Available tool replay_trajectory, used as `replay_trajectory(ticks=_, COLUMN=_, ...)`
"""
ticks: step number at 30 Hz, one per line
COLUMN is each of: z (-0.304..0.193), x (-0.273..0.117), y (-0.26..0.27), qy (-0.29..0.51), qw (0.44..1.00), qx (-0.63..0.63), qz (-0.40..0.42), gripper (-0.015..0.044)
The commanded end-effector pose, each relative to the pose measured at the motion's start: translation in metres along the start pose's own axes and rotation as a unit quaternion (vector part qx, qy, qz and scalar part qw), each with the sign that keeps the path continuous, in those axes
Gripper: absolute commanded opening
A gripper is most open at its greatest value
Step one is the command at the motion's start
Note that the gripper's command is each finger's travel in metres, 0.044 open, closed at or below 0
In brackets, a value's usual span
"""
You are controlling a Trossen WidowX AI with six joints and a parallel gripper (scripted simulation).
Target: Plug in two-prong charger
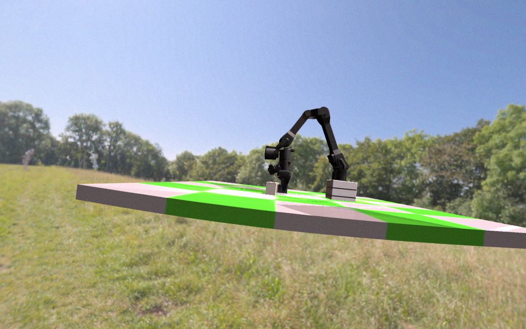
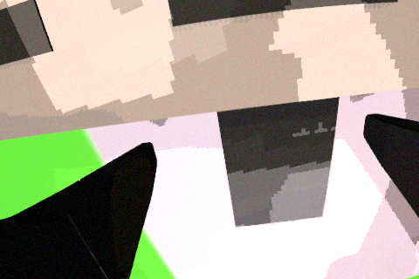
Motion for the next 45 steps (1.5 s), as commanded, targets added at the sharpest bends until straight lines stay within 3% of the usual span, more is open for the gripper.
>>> replay_trajectory(ticks=1, z=-0.002, x=0.0, y=0.0, qy=-0.002, qw=1.0, qx=0.003, qz=-0.002, gripper=0.044)
replay_trajectory(ticks=45, z=-0.048, x=0.004, y=0.001, qy=-0.002, qw=1.0, qx=0.003, qz=-0.002, gripper=0.044)
Point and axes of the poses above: the point midway between the two fingers, 35 mm back from their tips, its own x axis out along the fingers, its own y axis across the jaws, z = x × y, the point moved 7 cm from there along -x, back along the fingers
